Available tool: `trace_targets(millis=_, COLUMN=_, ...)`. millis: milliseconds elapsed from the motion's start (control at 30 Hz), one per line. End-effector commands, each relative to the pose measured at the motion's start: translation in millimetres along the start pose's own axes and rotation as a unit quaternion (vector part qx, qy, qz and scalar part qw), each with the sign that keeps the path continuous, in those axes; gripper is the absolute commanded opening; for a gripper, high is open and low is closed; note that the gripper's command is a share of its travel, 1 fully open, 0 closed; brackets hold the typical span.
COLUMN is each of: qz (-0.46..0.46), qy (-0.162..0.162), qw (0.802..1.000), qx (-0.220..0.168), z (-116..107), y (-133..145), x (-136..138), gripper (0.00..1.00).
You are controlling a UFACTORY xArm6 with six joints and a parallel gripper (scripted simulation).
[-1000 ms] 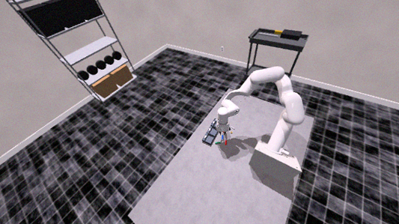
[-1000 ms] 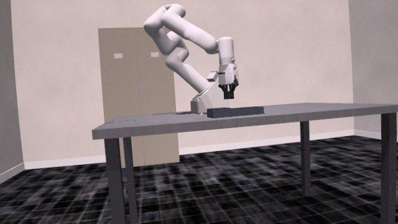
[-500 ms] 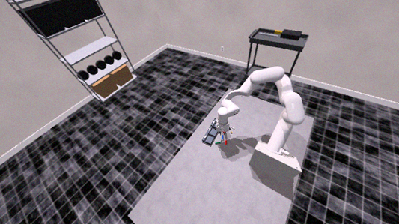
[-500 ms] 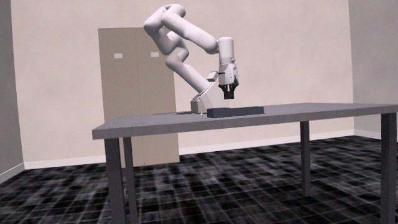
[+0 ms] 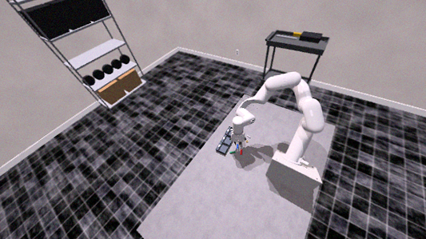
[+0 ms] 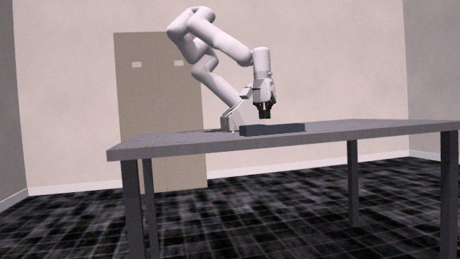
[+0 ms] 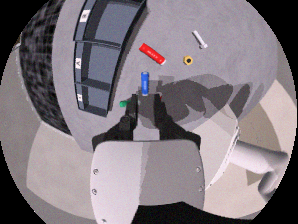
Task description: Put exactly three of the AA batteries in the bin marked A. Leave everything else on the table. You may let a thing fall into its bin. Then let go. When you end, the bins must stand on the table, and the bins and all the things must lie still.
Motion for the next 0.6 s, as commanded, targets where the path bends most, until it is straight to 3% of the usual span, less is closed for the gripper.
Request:
trace_targets(millis=0, qz=0.001, qy=-0.002, qw=1.000, qx=0.001, z=16.4, y=-1.0, x=-2.1, gripper=0.28)
trace_targets(millis=233, qz=0.001, qy=-0.002, qw=1.000, qx=0.001, z=42.6, y=-1.2, x=-2.5, gripper=0.28)
trace_targets(millis=567, qz=0.001, qy=-0.002, qw=1.000, qx=0.001, z=46.7, y=-1.3, x=-2.7, gripper=0.28)
Point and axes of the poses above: the point where the finger pads meet when closed, its own z axis out along the fingers, its own x axis across the jaws, y = z × x, the point moved 3 cm from there along -z, back along the fingers, and after that the axes turned 3 degrees about -z, right-handed, at the moved point
